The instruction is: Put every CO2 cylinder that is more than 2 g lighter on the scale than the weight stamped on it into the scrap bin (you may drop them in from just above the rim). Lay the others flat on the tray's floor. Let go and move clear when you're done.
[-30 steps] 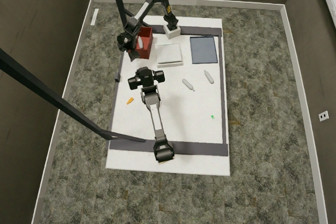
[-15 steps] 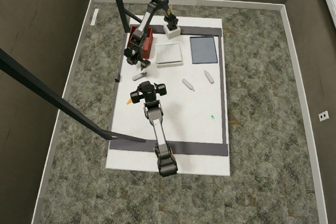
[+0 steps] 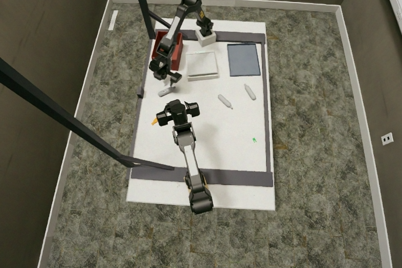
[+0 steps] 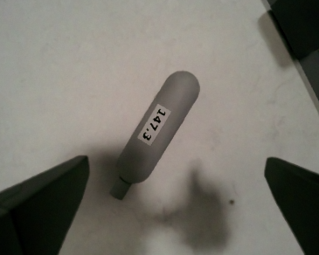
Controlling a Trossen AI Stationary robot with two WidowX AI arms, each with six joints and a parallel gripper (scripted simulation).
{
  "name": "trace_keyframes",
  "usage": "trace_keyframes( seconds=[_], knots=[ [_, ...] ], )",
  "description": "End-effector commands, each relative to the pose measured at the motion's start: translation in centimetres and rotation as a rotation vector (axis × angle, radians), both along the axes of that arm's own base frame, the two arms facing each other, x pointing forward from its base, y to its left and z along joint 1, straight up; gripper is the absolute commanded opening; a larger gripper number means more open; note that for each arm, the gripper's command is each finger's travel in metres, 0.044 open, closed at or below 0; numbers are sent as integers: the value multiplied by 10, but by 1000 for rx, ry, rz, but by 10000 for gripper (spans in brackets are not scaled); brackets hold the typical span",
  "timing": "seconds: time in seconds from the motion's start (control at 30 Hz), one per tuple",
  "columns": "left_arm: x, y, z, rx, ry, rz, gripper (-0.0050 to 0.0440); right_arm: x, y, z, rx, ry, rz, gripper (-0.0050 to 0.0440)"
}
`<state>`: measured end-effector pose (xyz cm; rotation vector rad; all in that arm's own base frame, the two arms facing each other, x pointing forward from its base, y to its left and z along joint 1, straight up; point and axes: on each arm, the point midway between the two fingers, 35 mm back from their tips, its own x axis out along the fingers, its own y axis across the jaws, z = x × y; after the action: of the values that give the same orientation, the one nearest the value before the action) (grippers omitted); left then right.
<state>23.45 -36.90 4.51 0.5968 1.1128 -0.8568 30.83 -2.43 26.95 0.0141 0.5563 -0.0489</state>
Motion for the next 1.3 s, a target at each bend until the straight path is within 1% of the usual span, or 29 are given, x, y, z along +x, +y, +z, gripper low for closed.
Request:
trace_keyframes(
  seconds=[0.0, 0.1, 0.2, 0.27, 0.33, 0.5, 0.67, 0.97, 1.27],
  knots=[
    [5, -5, 6, -13, -12, 0, 392, 0, 1, 6, -2, -17, 3, 440],
    [8, -4, 3, 22, -9, -45, 320, 0, 1, 6, -2, -17, 3, 440],
    [13, -4, -3, 90, 1, -139, 248, 0, 1, 6, -2, -17, 3, 440],
    [17, -4, -9, 149, 14, -225, 244, 0, 1, 6, -2, -17, 3, 440],
    [17, -4, -9, 149, 14, -225, 244, 0, 1, 6, -2, -17, 3, 440],
    [25, -1, -20, 254, 48, -401, 244, 0, 1, 6, -2, -17, 3, 440],
    [28, 2, -26, 315, 84, -514, 244, 0, 1, 6, -2, -17, 3, 440],
    [27, 2, -27, 324, 90, -536, 244, 0, 1, 6, -2, -17, 3, 440],
    [24, 8, -47, 337, 107, -534, 244, 0, 1, 6, -2, -17, 3, 440]
  ],
)
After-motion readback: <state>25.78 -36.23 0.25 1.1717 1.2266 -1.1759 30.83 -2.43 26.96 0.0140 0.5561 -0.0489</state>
